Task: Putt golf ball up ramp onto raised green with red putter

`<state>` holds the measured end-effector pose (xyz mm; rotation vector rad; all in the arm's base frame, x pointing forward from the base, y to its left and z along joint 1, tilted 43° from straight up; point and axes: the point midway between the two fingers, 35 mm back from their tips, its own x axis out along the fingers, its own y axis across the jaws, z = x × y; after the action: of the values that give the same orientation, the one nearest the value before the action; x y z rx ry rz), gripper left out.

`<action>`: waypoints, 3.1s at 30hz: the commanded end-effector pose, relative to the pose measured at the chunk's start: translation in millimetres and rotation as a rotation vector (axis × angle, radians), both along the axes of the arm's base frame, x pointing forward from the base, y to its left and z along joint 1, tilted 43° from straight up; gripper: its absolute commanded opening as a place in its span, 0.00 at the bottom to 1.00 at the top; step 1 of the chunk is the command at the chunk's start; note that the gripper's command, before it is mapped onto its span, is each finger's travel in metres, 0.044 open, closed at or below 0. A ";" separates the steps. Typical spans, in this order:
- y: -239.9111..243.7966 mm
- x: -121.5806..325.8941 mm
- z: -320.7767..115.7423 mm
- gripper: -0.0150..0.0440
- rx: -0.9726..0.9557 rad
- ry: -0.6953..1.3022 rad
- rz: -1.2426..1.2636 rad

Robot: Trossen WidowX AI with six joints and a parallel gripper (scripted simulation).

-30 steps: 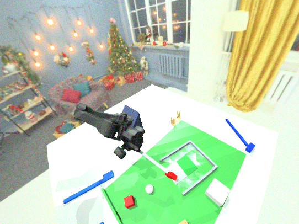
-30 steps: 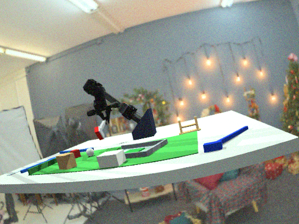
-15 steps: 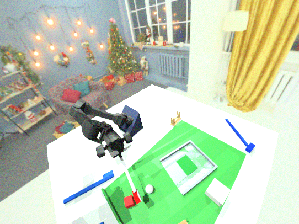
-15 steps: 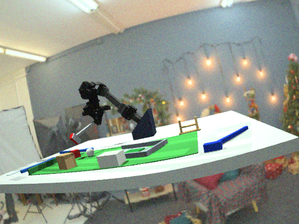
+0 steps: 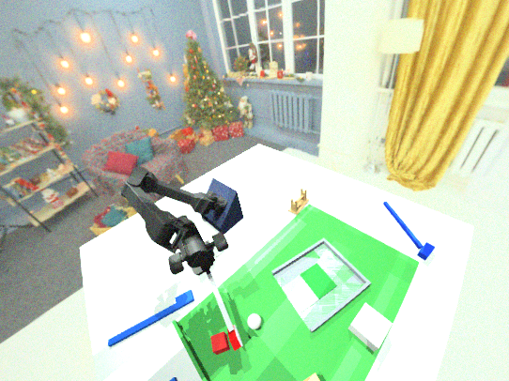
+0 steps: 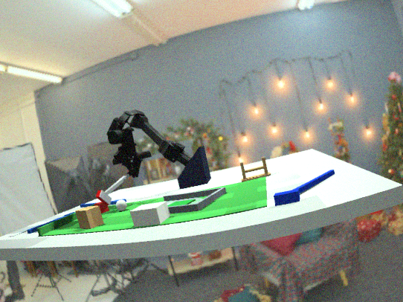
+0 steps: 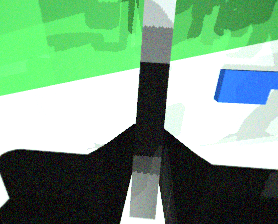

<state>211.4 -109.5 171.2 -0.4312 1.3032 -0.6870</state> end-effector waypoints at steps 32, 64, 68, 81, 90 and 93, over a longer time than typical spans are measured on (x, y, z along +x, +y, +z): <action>-24.1 2.2 -15.4 0.25 0.000 -0.011 0.004; 95.2 21.2 -54.9 0.25 0.011 -0.007 0.007; 95.2 19.9 -54.8 0.25 0.007 -0.003 0.009; 95.2 19.9 -54.8 0.25 0.007 -0.003 0.009; 95.2 19.9 -54.8 0.25 0.007 -0.003 0.009; 95.2 19.9 -54.8 0.25 0.007 -0.003 0.009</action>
<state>231.1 -14.5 116.6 -0.4284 1.3004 -0.6770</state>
